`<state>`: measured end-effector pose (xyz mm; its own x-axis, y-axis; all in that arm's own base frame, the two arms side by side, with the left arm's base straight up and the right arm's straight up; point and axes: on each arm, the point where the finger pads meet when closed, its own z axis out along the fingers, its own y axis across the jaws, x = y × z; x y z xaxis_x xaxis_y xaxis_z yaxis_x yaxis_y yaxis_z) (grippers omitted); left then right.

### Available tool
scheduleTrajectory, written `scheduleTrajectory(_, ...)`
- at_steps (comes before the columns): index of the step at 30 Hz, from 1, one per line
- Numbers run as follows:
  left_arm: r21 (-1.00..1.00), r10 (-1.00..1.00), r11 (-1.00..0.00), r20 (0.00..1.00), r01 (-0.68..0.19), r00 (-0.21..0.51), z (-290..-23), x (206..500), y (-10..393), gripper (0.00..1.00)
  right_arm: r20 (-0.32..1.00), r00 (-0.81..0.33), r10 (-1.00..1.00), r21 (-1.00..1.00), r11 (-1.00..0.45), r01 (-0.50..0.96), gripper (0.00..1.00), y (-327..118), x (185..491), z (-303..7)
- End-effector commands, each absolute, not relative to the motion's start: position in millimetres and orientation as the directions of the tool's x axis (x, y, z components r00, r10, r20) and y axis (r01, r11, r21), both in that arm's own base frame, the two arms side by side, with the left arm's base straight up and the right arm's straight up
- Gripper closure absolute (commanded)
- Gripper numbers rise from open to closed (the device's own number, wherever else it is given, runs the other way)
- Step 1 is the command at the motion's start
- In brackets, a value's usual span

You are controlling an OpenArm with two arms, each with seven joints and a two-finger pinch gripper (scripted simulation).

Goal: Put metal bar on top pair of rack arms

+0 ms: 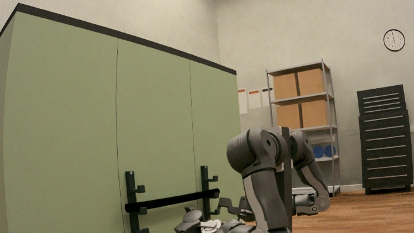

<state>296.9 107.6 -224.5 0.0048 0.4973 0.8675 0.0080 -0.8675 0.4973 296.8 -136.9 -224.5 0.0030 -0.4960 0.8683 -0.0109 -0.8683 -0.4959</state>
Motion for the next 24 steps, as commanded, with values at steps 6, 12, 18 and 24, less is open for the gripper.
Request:
scheduleTrajectory(6,0.558,0.558,-0.830,0.830,0.001,0.002,-218,300,105,0.00,0.830,0.002,-0.558,-0.558,-0.830,-0.001,0.00,-137,300,-218)
scheduleTrajectory(12,0.625,0.625,-0.781,0.781,0.001,0.002,-214,304,103,0.00,0.781,0.002,-0.625,-0.625,-0.781,-0.001,0.00,-139,304,-214)
scheduleTrajectory(18,0.687,0.687,-0.726,0.726,0.001,0.002,-210,308,101,0.00,0.726,0.002,-0.687,-0.687,-0.726,-0.001,0.00,-141,308,-210)
scheduleTrajectory(24,0.726,0.726,-0.688,0.688,0.001,0.001,-207,311,99,0.00,0.688,0.001,-0.726,-0.726,-0.688,-0.001,0.00,-142,311,-207)
